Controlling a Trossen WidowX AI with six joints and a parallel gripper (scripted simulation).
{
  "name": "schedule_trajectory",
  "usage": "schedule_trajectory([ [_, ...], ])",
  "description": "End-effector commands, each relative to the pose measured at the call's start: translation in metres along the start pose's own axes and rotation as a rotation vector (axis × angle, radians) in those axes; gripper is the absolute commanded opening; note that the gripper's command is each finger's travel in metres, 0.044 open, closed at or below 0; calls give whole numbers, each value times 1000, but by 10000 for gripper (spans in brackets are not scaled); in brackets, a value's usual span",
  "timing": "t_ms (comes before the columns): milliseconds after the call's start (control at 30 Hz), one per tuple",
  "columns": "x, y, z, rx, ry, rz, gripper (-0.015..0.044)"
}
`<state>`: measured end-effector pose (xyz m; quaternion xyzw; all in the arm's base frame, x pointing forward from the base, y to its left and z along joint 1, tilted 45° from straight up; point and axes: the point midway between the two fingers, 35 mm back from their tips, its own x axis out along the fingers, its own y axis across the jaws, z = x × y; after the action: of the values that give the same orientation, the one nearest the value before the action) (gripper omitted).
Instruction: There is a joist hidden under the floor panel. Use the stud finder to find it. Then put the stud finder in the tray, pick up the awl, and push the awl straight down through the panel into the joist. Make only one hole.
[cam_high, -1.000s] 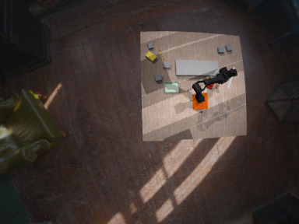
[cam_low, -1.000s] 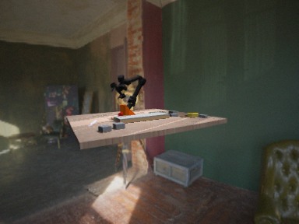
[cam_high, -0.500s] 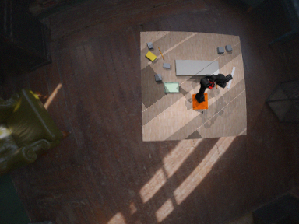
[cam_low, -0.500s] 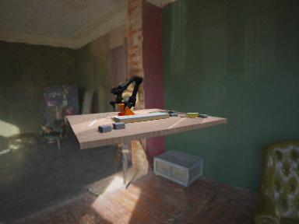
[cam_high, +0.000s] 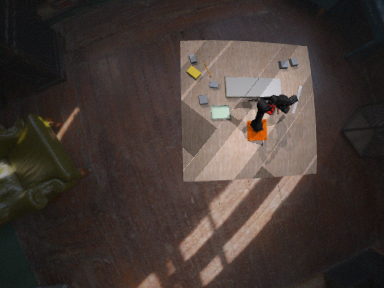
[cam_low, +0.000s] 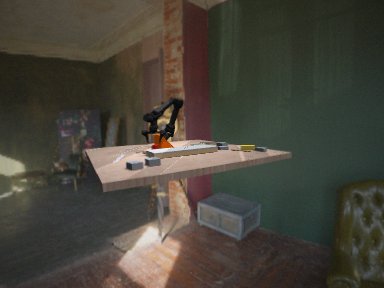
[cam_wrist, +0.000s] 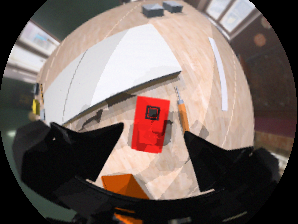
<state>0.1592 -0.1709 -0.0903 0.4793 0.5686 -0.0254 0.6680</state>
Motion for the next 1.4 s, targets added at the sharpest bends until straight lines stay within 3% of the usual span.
schedule_trajectory([
  [0,1,5,2,5,1,3,440],
  [1167,49,7,-12,5,1,6,440],
  [1300,49,7,-12,5,1,6,335],
  [1367,49,7,-12,5,1,6,322],
])
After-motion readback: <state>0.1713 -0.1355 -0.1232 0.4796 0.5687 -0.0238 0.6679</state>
